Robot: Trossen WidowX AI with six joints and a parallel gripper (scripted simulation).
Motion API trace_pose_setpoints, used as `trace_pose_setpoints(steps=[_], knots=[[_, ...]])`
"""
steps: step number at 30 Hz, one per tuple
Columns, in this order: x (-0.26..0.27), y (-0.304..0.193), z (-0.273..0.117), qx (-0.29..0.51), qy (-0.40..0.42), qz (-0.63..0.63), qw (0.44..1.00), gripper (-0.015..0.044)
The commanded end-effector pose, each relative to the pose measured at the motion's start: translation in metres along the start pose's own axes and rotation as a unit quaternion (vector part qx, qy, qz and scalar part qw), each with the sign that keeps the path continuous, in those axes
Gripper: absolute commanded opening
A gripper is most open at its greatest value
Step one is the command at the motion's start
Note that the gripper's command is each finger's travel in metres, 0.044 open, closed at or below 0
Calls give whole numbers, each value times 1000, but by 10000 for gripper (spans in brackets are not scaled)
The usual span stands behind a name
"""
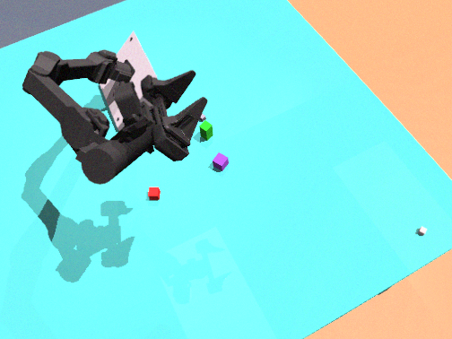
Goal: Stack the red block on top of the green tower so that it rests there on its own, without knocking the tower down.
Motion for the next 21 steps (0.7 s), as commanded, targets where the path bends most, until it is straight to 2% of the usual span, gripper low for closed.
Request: trace_pose_setpoints(steps=[1,5,10,15,21], knots=[[0,-1,0,3,-3,6,1000,426],[1,-23,-5,71,-57,116,989,440],[7,-56,-17,166,-147,271,937,440],[17,-88,-34,249,-245,401,847,440],[36,-122,-58,331,-369,511,702,440]])
Point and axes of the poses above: the point midway between the two fingers, 35 mm back from their tips, its own z axis out along the fingers, its own x axis across the jaws, y = z × x, the point moved 8 cm from there along -z, back along the fingers, and after that the axes turned 10 degrees about z, right-handed, at the moved point
